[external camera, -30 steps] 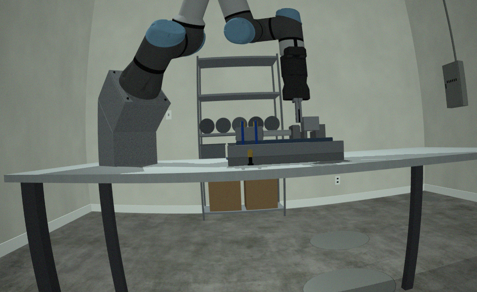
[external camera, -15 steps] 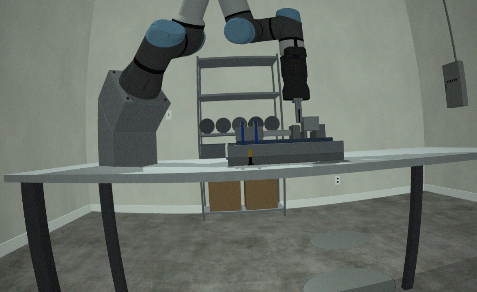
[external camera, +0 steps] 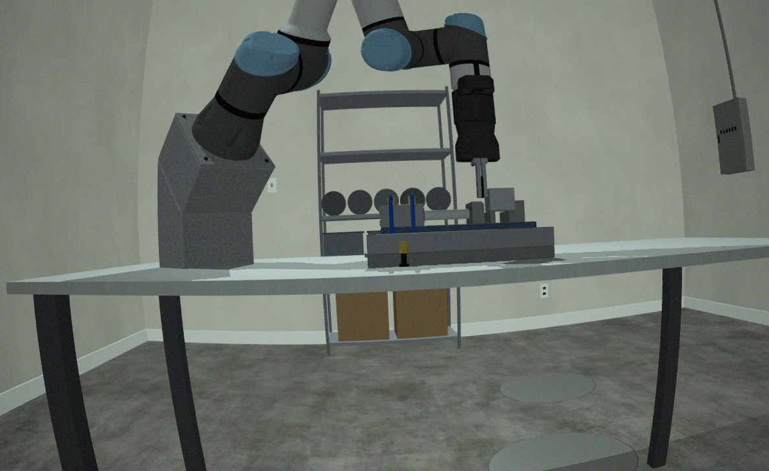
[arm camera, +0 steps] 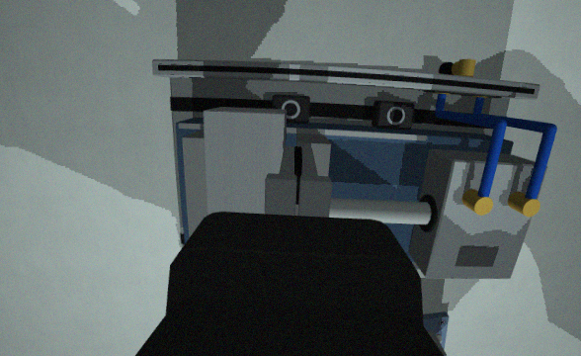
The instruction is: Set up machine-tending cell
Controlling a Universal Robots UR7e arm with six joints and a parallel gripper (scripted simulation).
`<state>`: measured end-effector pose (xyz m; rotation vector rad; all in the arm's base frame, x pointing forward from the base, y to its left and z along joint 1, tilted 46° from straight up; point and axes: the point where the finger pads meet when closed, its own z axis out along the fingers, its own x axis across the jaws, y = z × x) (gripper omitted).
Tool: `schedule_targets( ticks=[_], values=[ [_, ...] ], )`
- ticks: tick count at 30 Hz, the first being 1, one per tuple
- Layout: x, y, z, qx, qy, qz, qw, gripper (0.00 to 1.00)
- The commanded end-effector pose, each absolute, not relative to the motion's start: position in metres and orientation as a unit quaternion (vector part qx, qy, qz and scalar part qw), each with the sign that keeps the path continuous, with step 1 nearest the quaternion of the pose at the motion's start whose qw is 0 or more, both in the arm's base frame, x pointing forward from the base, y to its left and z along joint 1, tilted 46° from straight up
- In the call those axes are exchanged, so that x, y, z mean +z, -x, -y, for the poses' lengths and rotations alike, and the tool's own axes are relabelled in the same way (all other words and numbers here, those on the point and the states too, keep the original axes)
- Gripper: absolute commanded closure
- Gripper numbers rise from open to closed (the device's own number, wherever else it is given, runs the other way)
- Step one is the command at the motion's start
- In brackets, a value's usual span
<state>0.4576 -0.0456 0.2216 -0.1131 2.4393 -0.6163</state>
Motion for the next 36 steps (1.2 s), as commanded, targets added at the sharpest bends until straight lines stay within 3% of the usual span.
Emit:
schedule_targets(
  ticks=[1,36],
  values=[
    [0.224,-0.459,0.045,-0.233,0.043,-0.921,0.31,1.0],
    [0.214,-0.445,0.049,-0.233,0.043,-0.921,0.31,1.0]
  ],
)
